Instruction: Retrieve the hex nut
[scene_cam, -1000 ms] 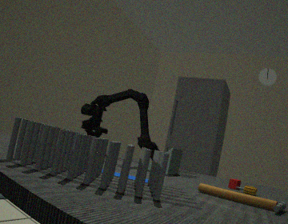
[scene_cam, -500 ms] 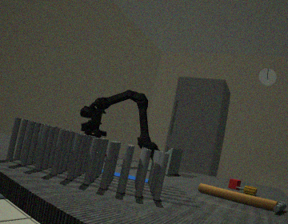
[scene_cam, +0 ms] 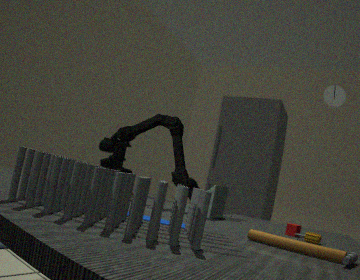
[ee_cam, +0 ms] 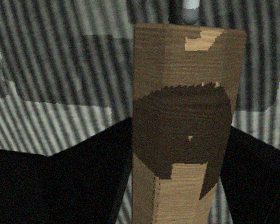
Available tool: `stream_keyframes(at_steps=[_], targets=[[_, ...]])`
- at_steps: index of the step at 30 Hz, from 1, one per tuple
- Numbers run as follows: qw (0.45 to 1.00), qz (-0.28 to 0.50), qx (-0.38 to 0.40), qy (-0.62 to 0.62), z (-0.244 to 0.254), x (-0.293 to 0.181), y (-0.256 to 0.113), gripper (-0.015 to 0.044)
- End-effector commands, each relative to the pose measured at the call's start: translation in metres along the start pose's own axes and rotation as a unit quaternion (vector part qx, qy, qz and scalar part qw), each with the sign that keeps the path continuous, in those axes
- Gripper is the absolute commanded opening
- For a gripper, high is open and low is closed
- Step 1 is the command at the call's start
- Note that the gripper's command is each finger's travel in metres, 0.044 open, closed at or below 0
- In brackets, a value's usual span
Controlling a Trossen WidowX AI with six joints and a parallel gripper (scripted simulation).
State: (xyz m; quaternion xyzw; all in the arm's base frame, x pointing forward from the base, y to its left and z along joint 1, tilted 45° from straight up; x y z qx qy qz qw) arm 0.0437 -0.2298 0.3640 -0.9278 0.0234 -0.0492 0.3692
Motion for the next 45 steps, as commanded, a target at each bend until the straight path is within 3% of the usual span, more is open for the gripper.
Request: stream_keyframes(at_steps=[1,14,31,37,45], targets=[[1.0,-0.002,0.0,-0.002,0.001,0.0,0.007,0.0],[1.0,-0.003,-0.002,0.002,0.002,-0.001,0.019,0.0],[1.0,-0.003,-0.003,0.003,0.001,0.0,0.015,0.044],[1.0,-0.004,-0.002,0.003,0.0,-0.001,-0.052,0.044],[1.0,-0.004,-0.002,0.003,0.001,-0.001,-0.055,0.044]])
Point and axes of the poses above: the point midway between the two fingers, 35 mm back from their tips, its own y axis out along the fingers, its own z axis across the jaws, x = y × z, the point moved 9 cm from there along -y, back along the fingers, and after that the axes turned 8 degrees about -y, right-handed, at the moved point
